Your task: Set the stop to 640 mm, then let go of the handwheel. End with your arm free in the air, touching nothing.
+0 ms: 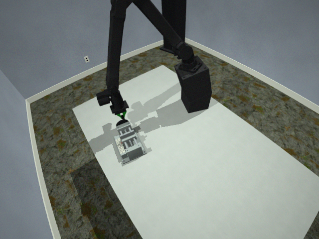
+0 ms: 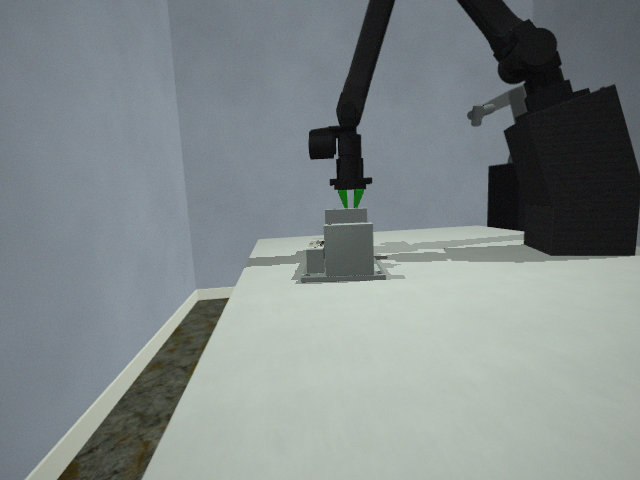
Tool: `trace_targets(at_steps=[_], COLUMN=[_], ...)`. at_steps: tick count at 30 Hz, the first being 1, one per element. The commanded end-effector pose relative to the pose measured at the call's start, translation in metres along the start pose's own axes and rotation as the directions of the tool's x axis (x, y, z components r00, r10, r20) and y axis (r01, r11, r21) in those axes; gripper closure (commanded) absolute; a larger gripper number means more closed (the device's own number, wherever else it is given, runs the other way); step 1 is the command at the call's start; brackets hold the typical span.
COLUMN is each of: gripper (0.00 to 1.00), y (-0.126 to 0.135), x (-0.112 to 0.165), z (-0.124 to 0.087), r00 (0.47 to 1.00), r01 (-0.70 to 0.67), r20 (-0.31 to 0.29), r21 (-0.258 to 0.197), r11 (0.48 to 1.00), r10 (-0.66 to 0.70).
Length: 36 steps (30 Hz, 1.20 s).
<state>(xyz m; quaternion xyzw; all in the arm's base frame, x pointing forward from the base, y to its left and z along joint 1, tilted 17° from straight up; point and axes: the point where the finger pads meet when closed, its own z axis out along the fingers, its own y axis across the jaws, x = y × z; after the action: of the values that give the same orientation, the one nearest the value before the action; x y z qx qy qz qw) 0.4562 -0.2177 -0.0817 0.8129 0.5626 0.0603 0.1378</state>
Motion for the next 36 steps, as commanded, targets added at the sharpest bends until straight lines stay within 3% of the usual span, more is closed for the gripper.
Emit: trace_targets(at_steps=[1, 13, 36], gripper=[0.94, 0.94, 0.94], y=[0.012, 0.041, 0.053], x=[-0.003, -0.001, 0.0], z=[-0.02, -0.03, -0.031], r00=[1.0, 1.0, 1.0], r01=[-0.013, -0.009, -0.007], r20=[0.011, 0.01, 0.009], r21=[-0.018, -0.039, -0.041], r11=[1.0, 0.999, 0.999], r10=[0.013, 0.01, 0.008])
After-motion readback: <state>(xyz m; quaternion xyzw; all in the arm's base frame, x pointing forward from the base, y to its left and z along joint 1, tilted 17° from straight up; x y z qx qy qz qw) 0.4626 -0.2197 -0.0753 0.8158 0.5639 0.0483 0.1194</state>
